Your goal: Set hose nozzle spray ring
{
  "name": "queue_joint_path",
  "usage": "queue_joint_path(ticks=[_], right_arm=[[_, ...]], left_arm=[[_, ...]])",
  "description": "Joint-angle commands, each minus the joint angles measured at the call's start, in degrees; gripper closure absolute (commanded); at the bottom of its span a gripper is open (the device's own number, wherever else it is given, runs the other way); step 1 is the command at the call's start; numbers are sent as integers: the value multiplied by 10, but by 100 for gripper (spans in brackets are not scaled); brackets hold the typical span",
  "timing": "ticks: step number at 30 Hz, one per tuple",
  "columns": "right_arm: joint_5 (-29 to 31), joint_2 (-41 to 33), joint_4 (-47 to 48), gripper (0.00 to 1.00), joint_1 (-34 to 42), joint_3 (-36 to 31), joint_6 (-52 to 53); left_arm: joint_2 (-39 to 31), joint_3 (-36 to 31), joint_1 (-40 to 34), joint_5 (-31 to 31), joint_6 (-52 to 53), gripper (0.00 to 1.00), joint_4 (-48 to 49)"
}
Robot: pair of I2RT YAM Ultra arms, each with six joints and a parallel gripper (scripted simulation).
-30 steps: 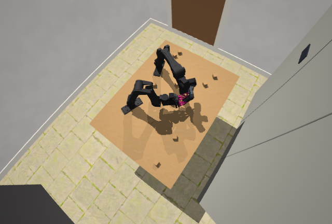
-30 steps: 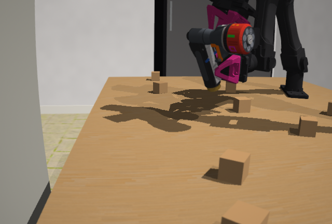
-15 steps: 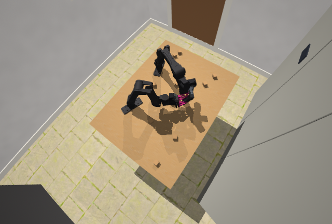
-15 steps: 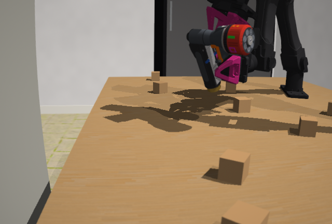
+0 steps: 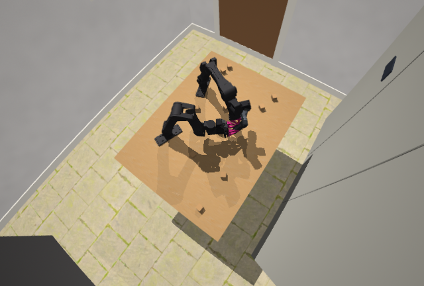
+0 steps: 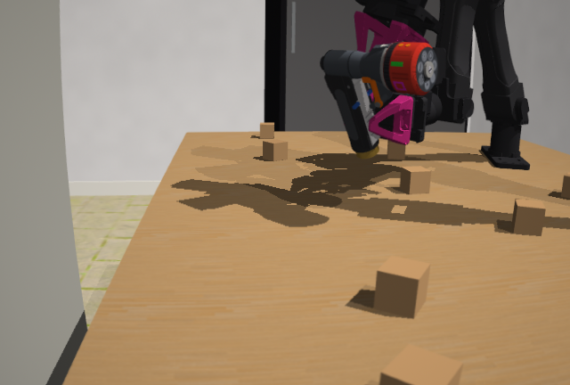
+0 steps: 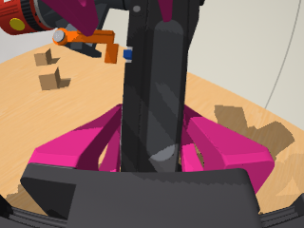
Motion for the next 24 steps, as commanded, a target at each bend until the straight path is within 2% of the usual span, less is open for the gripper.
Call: queue_joint_path(ticks=[1, 18, 24], right_arm=[[-13, -24, 68, 64, 3, 10, 6], [-11, -23, 69, 64, 3, 11, 7], [-11, -23, 69, 64, 3, 11, 7]], left_arm=[[-15, 6, -2, -5, 2, 63, 17], [-35, 75, -12, -7, -9, 63, -61], [2, 120, -15, -10, -12, 63, -103]])
